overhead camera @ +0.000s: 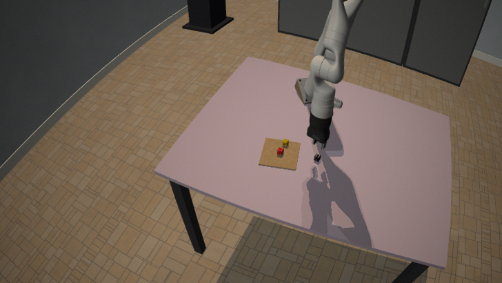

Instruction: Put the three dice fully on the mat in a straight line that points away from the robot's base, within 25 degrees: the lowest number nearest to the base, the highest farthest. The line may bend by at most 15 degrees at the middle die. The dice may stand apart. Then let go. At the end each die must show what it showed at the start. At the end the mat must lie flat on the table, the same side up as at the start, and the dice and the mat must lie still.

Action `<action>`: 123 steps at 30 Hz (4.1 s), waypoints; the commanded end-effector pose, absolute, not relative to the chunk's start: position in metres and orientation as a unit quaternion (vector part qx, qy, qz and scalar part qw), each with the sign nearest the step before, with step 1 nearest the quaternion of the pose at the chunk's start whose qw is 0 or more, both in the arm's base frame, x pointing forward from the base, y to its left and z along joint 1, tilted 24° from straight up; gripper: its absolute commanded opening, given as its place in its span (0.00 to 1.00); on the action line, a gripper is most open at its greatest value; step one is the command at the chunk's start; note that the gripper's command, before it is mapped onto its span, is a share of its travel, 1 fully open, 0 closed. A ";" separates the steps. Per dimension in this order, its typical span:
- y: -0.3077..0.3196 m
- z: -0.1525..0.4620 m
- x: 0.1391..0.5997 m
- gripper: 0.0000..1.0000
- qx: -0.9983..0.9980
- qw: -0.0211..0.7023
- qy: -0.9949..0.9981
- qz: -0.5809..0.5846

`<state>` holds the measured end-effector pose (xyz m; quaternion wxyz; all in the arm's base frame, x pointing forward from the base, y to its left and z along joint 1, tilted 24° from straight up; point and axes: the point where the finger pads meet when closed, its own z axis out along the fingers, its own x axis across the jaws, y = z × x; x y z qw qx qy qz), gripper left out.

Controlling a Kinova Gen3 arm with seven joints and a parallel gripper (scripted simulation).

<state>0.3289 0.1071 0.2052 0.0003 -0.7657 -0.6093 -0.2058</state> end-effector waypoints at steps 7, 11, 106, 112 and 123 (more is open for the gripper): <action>0.108 0.204 0.330 0.70 -0.766 0.000 -0.609 -0.206; 0.108 0.201 0.331 0.70 -0.766 0.000 -0.609 -0.205; 0.122 0.158 0.345 0.70 -0.766 0.000 -0.609 -0.205; 0.124 0.152 0.347 0.70 -0.766 0.000 -0.609 -0.205; 0.128 0.140 0.351 0.70 -0.766 0.000 -0.609 -0.205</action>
